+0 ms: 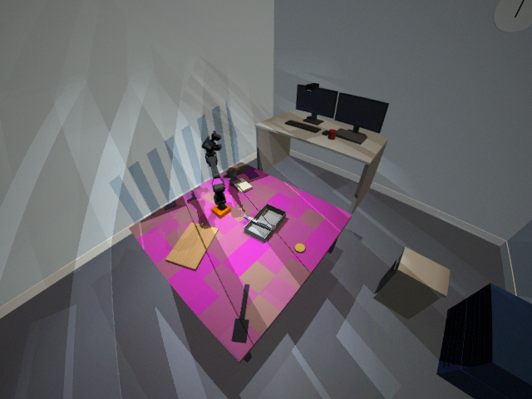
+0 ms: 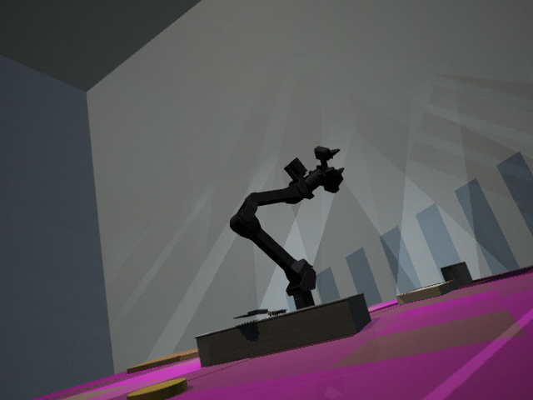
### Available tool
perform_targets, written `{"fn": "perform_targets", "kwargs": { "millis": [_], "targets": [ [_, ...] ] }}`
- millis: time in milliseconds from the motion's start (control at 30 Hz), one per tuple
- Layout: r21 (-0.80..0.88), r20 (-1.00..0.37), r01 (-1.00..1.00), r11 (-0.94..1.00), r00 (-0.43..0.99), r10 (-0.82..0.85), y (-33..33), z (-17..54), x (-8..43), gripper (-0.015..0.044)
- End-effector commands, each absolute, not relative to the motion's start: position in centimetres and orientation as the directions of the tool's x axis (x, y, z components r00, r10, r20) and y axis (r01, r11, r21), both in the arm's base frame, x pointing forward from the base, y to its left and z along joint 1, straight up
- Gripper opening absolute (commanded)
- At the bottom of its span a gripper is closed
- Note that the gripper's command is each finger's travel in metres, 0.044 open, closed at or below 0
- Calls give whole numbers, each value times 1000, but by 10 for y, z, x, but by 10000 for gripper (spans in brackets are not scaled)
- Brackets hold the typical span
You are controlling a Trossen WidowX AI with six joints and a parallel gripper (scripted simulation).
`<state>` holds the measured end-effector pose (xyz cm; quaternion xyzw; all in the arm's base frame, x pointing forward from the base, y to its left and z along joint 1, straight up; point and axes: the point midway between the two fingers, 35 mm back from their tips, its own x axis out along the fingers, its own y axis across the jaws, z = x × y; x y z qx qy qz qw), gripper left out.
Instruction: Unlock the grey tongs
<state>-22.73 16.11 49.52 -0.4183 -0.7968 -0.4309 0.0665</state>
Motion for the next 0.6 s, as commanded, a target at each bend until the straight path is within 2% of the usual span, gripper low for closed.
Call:
{"fn": "perform_targets", "kwargs": {
  "millis": [0, 133, 167, 300, 400, 533, 567],
  "targets": [
    [643, 461, 719, 265, -639, 615, 163, 494, -227, 374],
    [729, 414, 670, 137, -592, 692, 192, 484, -220, 269],
    [764, 394, 638, 97, -580, 713, 201, 479, -219, 260],
    [896, 287, 444, -35, -517, 807, 242, 456, -208, 260],
    [976, 186, 183, -115, -435, 881, 278, 435, -192, 260],
    [971, 42, -213, -109, -298, 954, 322, 404, -159, 260],
    [964, 27, -246, -97, -271, 962, 329, 399, -152, 260]
  ]
}}
